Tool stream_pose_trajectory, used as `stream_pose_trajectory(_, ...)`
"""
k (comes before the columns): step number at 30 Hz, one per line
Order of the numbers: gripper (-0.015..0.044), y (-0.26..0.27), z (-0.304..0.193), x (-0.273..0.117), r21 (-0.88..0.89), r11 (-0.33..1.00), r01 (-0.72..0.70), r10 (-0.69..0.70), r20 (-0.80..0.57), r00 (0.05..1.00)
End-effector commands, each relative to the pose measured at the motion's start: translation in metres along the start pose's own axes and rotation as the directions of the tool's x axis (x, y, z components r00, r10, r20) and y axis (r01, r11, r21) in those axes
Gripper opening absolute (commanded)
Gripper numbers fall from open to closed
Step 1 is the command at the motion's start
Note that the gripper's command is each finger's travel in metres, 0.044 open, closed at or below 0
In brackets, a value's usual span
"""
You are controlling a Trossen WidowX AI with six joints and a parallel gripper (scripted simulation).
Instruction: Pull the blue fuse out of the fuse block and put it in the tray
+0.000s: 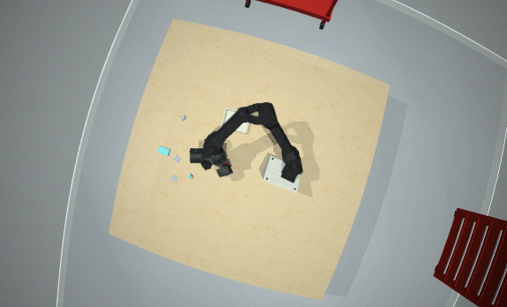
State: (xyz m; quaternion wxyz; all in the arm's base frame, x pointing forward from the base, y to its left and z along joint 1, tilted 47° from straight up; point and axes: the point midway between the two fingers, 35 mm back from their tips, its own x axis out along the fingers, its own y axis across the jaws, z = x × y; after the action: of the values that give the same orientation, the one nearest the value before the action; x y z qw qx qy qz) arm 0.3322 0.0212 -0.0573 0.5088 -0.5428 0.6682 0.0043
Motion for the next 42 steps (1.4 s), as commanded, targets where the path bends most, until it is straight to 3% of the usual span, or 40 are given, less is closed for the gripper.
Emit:
stream_pose_trajectory(1,0.0000,0.001,0.001,-0.003,0.003,1.000,-0.005,0.005,0.003,1.000)
stream_pose_trajectory(37,0.0000,0.001,0.000,-0.034,0.003,1.000,-0.005,0.005,0.003,1.000)
stream_pose_trajectory(42,0.0000,-0.020,-0.012,-0.035,0.001,1.000,-0.010,0.010,0.008,1.000)
